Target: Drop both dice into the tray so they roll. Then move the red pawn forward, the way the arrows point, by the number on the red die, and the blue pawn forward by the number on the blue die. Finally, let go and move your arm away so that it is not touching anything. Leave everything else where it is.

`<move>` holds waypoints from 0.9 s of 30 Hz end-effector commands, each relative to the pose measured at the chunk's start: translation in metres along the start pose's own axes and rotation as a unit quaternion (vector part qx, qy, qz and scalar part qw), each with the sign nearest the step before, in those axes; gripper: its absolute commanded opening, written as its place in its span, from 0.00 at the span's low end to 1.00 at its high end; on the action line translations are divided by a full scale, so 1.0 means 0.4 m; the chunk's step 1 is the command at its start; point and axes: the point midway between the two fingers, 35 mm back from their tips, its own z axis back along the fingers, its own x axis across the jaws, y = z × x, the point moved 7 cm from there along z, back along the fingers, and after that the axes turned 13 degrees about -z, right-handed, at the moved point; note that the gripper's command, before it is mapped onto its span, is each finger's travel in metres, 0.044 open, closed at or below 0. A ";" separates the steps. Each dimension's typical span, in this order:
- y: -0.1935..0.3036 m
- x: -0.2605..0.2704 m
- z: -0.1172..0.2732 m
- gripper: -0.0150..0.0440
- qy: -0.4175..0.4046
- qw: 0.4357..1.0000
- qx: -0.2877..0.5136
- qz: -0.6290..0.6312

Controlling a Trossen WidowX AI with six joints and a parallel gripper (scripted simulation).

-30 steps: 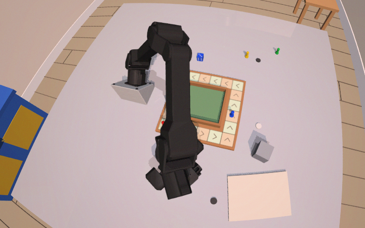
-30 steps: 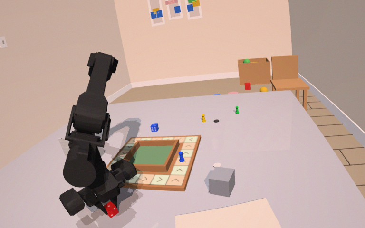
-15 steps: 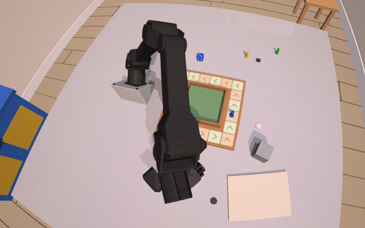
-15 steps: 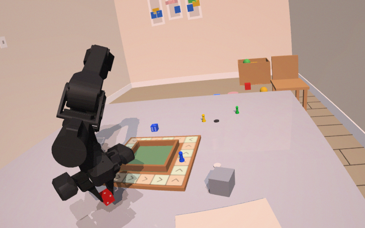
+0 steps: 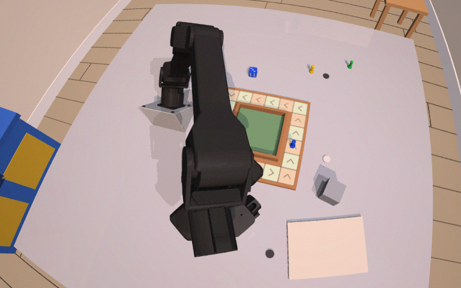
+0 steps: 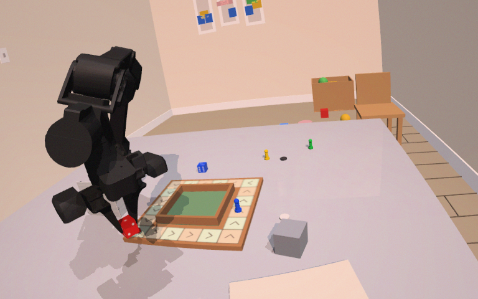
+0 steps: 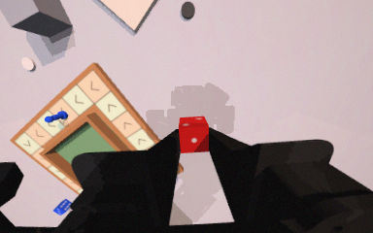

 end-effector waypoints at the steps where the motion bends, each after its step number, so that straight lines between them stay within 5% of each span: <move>1: 0.005 0.009 0.015 0.25 0.002 1.000 0.001 -0.006; 27: 0.181 0.321 -0.017 0.25 0.002 0.952 -0.002 -0.305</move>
